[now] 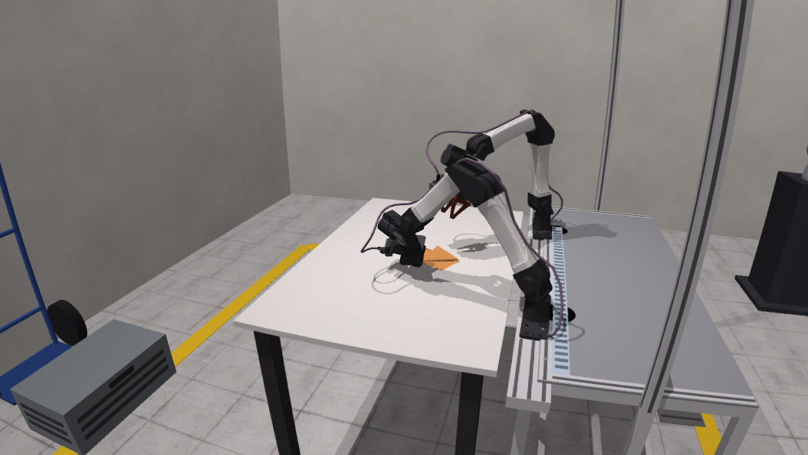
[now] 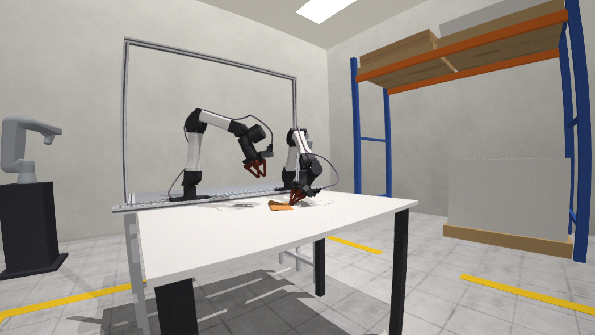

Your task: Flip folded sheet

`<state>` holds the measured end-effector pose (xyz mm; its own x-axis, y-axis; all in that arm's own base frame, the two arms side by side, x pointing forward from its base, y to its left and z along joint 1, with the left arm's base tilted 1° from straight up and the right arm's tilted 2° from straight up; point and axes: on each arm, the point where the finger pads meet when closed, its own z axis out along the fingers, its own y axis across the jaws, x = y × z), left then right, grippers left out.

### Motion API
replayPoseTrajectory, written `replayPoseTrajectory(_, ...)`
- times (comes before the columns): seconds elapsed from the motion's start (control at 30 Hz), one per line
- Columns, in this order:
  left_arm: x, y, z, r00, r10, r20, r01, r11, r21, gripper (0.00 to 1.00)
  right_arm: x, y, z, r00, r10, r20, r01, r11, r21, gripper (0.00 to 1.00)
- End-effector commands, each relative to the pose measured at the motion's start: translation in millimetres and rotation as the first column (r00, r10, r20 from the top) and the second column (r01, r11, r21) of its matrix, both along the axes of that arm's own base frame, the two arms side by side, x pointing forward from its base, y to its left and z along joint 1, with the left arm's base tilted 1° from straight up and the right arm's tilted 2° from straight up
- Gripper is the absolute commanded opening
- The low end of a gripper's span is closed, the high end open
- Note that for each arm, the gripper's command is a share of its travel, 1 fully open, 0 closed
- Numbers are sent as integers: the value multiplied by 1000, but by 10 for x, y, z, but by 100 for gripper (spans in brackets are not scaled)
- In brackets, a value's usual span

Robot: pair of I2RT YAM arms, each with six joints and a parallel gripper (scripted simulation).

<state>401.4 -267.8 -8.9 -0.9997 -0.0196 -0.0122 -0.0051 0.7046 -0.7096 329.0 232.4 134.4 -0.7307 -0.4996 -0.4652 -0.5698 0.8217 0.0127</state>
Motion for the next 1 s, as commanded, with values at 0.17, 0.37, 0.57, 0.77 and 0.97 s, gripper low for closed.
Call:
replayPoseTrajectory(0.17,-31,24,-98,1000,5,-10,-4,1000,27,10,151,196,-176,963,-209,-173,257,907,333,31)
replayPoseTrajectory(0.37,-31,24,-98,1000,5,-10,-4,1000,27,10,238,180,-420,882,-319,-347,459,748,480,31)
replayPoseTrajectory(0.57,-31,24,-98,1000,5,-10,-4,1000,27,10,303,183,-543,817,-355,-455,571,612,547,31)
replayPoseTrajectory(0.77,-31,24,-98,1000,5,-10,-4,1000,27,10,303,114,-854,699,-378,-606,713,428,555,31)
replayPoseTrajectory(0.97,-31,24,-98,1000,5,-10,-4,1000,27,10,256,90,-1054,640,-382,-666,767,363,529,31)
